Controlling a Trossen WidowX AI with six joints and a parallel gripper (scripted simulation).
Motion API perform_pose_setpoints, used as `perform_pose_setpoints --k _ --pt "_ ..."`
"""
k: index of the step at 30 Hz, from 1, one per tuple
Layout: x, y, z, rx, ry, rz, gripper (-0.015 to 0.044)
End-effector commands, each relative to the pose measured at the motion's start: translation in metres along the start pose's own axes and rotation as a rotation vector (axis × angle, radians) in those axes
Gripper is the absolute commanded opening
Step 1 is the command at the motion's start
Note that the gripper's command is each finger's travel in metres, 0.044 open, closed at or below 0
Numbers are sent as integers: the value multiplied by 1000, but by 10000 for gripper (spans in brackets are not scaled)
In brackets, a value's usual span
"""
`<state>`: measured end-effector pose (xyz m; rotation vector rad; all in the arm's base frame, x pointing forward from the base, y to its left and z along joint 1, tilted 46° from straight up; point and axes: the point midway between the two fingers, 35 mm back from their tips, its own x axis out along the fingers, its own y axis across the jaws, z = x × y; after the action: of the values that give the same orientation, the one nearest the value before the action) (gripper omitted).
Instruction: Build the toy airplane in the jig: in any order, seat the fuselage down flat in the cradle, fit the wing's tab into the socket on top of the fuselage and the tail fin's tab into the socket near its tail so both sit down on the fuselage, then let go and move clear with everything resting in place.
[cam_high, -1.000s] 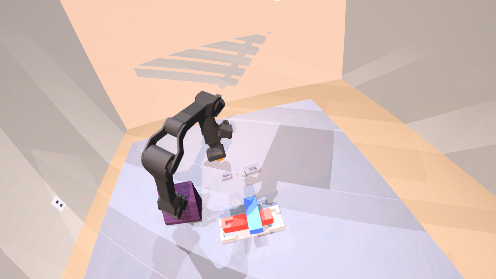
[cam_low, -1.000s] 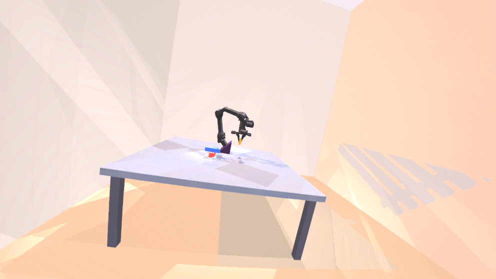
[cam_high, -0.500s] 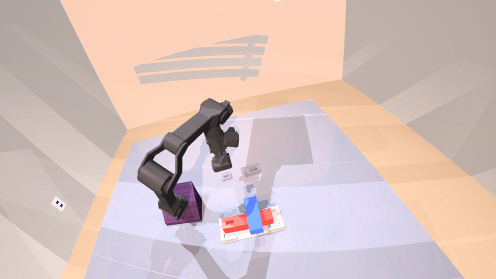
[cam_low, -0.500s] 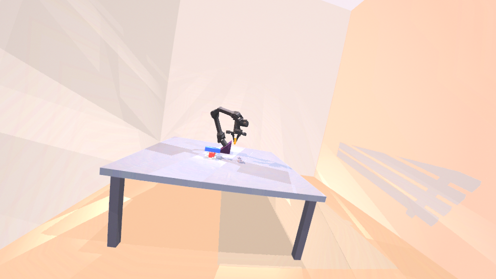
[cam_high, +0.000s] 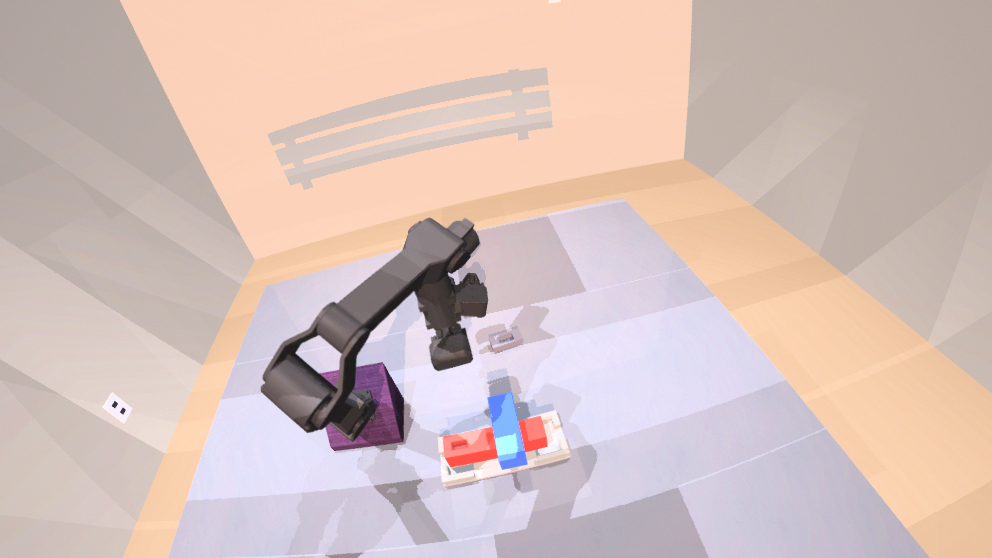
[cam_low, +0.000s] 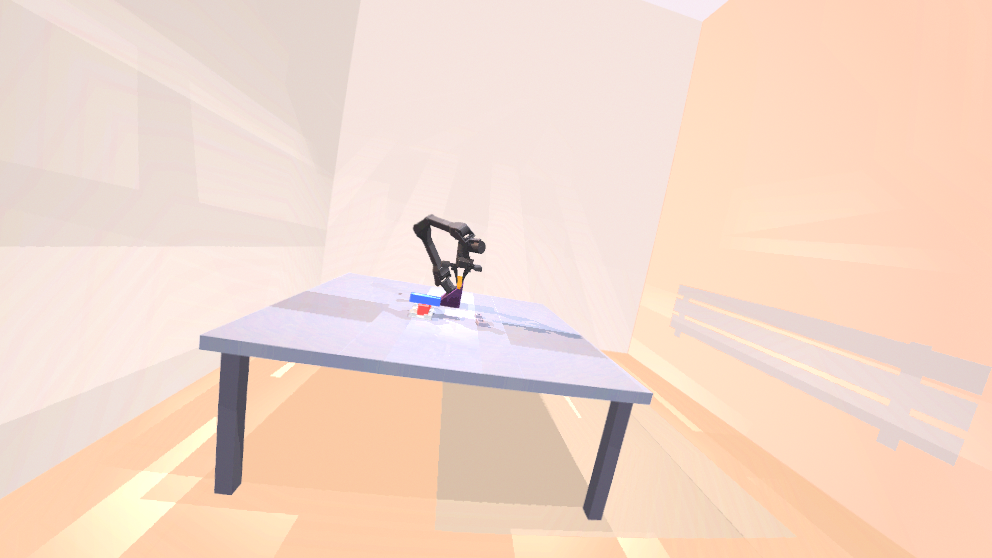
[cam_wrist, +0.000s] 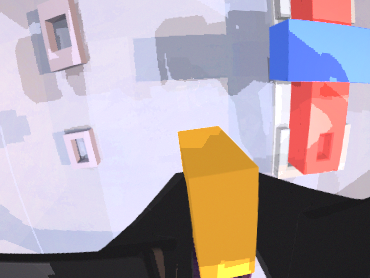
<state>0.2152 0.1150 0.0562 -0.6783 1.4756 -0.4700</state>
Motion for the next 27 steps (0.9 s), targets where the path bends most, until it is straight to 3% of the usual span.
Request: perform_pose_setpoints --k 1,27 --pt "4 -14 -2 -4 2 -11 0" --pt "23 -94 -18 36 3 -31 0"
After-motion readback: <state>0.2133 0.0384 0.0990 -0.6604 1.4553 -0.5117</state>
